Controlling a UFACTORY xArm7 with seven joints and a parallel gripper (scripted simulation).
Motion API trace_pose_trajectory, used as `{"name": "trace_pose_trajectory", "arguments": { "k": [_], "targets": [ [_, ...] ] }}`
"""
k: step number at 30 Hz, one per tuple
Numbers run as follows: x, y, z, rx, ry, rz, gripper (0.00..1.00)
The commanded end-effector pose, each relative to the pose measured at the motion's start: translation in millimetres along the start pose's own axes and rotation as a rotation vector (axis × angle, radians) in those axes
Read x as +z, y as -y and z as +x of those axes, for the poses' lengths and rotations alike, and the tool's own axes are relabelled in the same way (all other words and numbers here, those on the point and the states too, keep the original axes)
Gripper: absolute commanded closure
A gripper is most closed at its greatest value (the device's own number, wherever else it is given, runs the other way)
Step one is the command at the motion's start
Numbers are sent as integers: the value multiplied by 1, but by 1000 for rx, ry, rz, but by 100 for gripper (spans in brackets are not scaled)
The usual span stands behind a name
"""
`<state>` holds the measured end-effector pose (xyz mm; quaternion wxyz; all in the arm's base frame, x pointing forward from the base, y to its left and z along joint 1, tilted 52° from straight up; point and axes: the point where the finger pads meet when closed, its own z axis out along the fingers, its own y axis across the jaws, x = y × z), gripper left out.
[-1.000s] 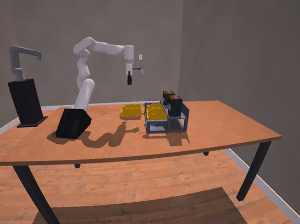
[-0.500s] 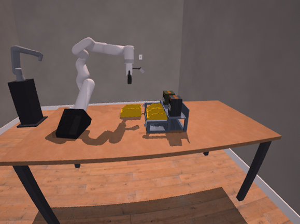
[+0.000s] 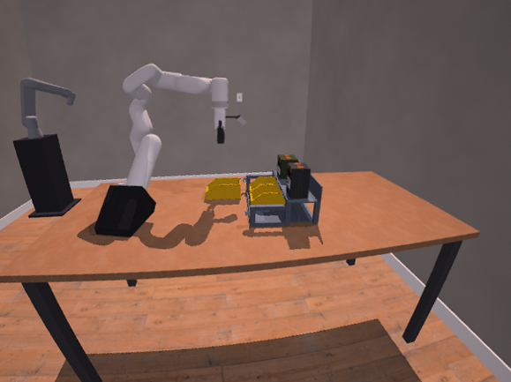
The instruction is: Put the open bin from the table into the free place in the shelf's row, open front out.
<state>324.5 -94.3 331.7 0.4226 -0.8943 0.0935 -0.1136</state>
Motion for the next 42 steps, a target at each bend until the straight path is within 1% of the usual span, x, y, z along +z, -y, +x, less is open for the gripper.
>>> {"name": "trace_pose_trajectory", "arguments": {
  "k": [1, 10, 42],
  "targets": [
    [-2, -1, 1, -1, -4, 0, 0],
    [-2, -6, 1, -1, -4, 0, 0],
    [-1, -10, 1, -1, -4, 0, 0]
  ]
}}
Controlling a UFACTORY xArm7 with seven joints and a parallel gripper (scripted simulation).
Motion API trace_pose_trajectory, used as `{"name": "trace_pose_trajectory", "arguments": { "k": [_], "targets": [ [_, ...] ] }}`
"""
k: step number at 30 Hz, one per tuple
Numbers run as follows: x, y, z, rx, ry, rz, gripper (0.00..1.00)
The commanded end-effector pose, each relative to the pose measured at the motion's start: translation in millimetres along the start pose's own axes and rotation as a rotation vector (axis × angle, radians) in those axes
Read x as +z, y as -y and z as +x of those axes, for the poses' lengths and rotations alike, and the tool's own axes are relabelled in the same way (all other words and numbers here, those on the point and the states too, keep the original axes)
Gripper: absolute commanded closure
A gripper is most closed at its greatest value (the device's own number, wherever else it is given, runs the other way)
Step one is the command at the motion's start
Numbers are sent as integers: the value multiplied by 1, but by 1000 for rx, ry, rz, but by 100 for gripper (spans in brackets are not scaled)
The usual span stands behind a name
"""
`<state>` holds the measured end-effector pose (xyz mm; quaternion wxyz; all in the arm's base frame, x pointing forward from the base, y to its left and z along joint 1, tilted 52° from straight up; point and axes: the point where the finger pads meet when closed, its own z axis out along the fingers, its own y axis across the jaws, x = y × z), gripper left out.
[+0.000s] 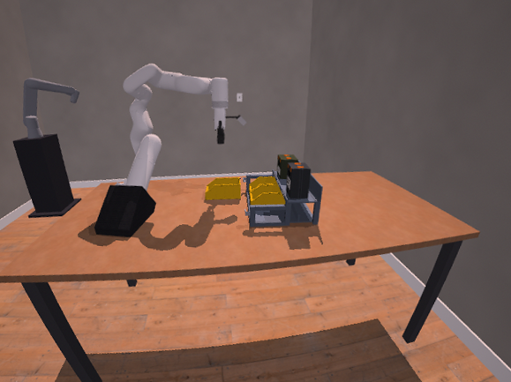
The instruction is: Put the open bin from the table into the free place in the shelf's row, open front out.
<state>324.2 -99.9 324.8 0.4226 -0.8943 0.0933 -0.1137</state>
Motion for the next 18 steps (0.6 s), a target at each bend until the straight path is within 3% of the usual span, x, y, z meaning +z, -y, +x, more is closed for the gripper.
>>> {"name": "trace_pose_trajectory", "arguments": {
  "k": [1, 14, 18],
  "targets": [
    [-2, -1, 1, 0, -4, 0, 0],
    [-2, -1, 1, 0, -4, 0, 0],
    [15, -3, 1, 0, -4, 0, 0]
  ]
}}
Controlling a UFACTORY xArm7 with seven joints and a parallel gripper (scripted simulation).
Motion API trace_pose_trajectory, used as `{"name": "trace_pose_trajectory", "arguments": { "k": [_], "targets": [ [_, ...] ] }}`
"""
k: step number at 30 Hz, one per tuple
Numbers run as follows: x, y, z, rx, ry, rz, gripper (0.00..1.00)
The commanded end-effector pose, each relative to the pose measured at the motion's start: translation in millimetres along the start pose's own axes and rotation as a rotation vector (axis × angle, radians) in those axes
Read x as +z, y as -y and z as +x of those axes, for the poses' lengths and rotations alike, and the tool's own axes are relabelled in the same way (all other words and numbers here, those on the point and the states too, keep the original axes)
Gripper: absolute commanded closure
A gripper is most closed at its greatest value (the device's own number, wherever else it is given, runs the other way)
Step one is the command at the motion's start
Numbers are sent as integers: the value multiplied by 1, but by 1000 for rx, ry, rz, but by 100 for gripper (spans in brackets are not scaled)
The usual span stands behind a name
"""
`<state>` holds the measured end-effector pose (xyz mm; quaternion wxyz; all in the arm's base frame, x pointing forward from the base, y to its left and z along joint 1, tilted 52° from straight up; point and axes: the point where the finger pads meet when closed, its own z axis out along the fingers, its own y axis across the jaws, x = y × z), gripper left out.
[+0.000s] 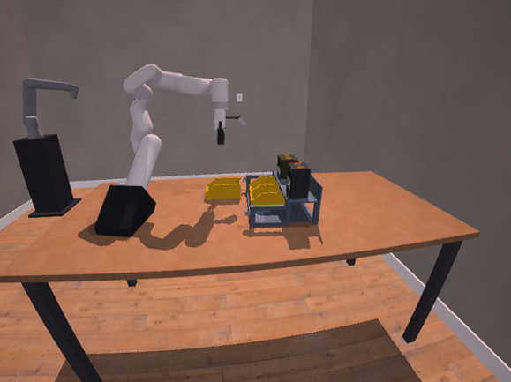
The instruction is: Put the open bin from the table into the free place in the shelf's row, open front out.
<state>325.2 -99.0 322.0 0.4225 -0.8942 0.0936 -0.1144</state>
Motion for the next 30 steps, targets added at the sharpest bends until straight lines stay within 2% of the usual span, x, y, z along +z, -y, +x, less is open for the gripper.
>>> {"name": "trace_pose_trajectory", "arguments": {
  "k": [1, 30],
  "targets": [
    [16, -2, 1, 0, -2, 0, 0],
    [13, -1, 1, 0, -2, 0, 0]
  ]
}}
